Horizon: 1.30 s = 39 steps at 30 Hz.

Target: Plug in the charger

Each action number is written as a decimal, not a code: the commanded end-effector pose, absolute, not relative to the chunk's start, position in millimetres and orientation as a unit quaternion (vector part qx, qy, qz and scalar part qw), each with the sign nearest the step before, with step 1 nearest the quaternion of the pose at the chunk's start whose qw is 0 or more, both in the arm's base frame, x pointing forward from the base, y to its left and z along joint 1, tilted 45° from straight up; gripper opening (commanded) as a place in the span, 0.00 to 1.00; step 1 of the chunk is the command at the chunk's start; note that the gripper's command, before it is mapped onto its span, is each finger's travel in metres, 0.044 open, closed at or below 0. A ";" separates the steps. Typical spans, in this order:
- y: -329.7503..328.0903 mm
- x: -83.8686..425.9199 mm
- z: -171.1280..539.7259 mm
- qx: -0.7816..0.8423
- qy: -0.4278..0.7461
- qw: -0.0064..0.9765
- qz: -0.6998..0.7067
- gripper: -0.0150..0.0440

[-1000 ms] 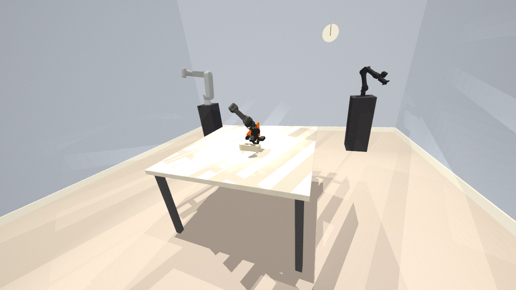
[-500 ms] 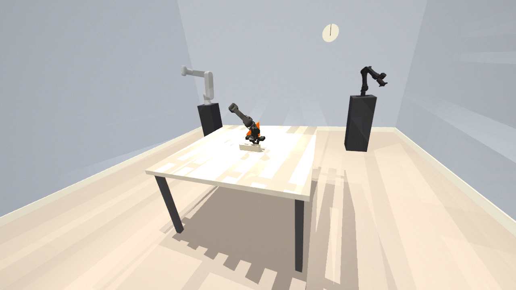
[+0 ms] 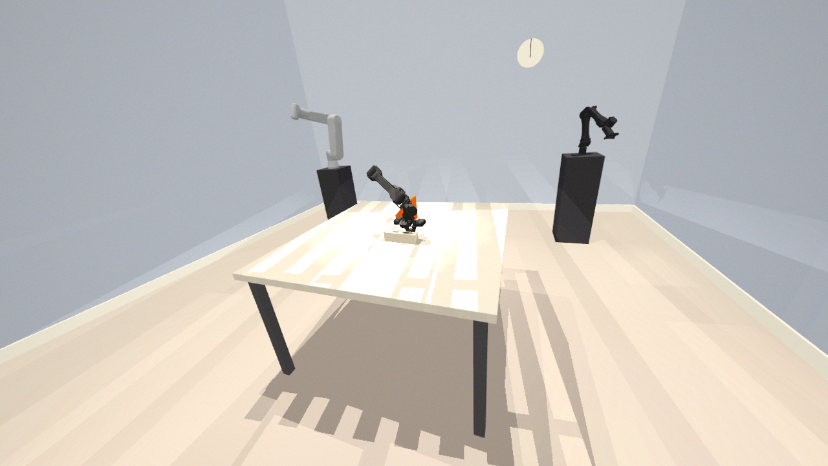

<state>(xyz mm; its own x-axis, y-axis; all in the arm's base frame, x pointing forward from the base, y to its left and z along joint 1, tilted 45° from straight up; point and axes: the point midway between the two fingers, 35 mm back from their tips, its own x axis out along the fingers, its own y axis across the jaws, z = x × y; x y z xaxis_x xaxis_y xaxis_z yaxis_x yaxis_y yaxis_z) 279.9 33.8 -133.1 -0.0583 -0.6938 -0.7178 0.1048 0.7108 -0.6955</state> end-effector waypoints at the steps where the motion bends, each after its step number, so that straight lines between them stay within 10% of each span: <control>1: 34.8 281.8 -132.9 -0.224 0.659 0.650 -0.306 0.25; 39: 34.9 286.0 -132.3 -0.224 0.659 0.650 -0.306 0.25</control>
<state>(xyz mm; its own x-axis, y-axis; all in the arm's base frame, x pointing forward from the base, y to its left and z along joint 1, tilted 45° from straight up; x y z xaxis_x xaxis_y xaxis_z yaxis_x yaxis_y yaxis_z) 283.2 33.8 -132.7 -0.0605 -0.6927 -0.7187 0.1055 0.7115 -0.6947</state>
